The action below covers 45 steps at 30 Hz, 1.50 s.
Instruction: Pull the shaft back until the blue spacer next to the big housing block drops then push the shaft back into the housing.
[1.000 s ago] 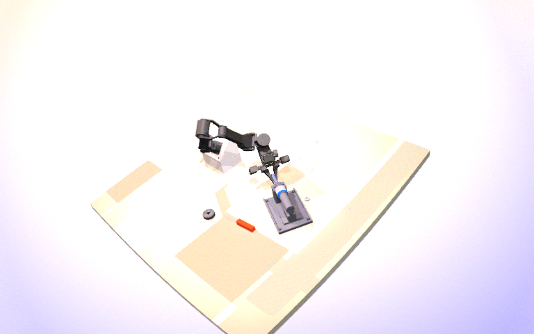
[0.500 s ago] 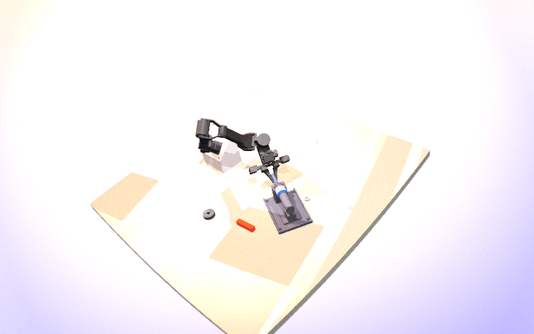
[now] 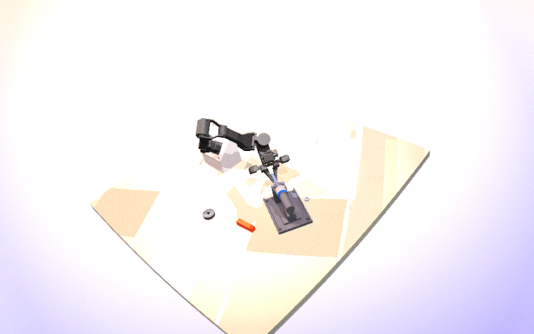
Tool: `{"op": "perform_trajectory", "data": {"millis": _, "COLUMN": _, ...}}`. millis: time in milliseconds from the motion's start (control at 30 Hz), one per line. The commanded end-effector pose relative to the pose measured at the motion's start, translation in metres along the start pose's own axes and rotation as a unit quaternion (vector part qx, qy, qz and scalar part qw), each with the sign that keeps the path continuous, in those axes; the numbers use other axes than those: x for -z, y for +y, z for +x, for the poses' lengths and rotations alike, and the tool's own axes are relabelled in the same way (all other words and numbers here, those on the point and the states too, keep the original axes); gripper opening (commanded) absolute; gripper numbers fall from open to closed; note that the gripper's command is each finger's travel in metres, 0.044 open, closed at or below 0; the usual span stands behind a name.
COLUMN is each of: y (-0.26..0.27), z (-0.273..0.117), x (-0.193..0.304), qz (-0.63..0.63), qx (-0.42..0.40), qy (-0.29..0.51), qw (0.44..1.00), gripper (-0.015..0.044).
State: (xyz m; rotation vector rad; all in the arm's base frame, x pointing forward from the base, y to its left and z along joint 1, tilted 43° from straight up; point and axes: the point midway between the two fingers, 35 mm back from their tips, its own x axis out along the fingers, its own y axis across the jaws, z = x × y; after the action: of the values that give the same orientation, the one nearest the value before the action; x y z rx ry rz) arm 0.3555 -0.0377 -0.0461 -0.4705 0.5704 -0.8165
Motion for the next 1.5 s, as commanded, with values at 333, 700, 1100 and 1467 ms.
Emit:
{"op": "perform_trajectory", "data": {"millis": 333, "y": -0.0002, "z": -0.0014, "x": 0.0015, "qz": 0.0, "qx": 0.001, "qy": 0.0, "qw": 1.0, "gripper": 0.0}}
{"op": "perform_trajectory", "data": {"millis": 700, "y": -0.0002, "z": -0.0022, "x": 0.0023, "qz": 0.0, "qx": 0.001, "qy": 0.0, "qw": 1.0, "gripper": 0.0}}
{"op": "perform_trajectory", "data": {"millis": 1100, "y": -0.0002, "z": -0.003, "x": 0.0032, "qz": 0.0, "qx": 0.001, "qy": 0.0, "qw": 1.0, "gripper": 0.0}}
{"op": "perform_trajectory", "data": {"millis": 1467, "y": -0.0001, "z": -0.0039, "x": 0.004, "qz": 0.0, "qx": 0.001, "qy": 0.0, "qw": 1.0, "gripper": 0.0}}
